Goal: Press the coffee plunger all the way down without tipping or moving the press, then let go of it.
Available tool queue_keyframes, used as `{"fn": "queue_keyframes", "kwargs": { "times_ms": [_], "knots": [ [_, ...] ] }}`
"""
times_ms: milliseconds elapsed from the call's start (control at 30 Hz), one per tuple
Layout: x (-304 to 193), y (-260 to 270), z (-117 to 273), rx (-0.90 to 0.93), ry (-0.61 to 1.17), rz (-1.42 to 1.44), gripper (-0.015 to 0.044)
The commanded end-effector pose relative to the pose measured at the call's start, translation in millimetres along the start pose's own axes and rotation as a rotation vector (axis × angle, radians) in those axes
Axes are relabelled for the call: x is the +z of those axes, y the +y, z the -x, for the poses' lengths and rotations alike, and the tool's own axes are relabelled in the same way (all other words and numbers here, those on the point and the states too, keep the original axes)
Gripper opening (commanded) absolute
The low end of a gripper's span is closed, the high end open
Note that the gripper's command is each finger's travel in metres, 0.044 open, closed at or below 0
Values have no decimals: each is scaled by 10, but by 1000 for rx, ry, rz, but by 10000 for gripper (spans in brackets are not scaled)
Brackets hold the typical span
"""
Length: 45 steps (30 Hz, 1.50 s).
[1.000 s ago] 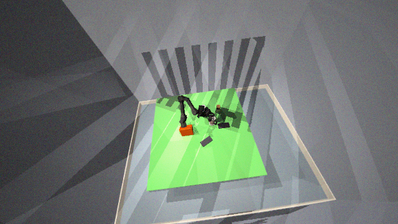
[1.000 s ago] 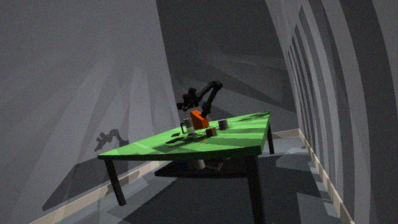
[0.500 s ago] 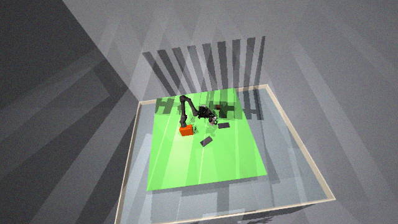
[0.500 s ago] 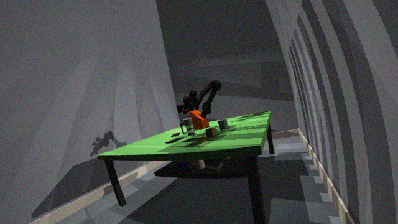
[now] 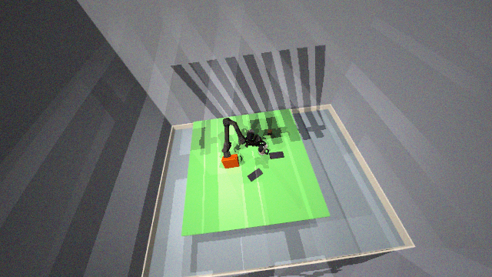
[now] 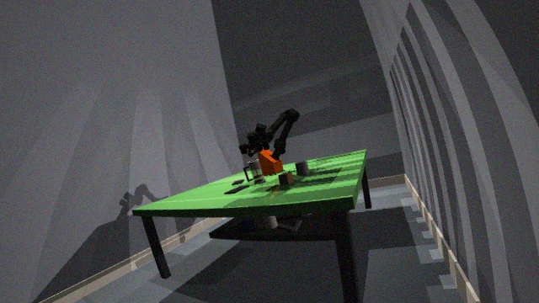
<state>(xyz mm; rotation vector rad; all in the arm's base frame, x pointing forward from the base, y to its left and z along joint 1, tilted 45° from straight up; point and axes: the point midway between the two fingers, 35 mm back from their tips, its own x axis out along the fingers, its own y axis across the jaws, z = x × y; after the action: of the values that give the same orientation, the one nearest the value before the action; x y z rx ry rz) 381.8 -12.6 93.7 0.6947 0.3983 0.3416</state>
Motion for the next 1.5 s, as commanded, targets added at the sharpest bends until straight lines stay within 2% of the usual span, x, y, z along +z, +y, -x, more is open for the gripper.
{"fn": "queue_keyframes", "kwargs": {
  "times_ms": [0, 1467],
  "knots": [
    [-132, 4, -56, 10, 44, -32, 117],
    [-87, -19, -109, 11, 44, -32, 117]
  ]
}}
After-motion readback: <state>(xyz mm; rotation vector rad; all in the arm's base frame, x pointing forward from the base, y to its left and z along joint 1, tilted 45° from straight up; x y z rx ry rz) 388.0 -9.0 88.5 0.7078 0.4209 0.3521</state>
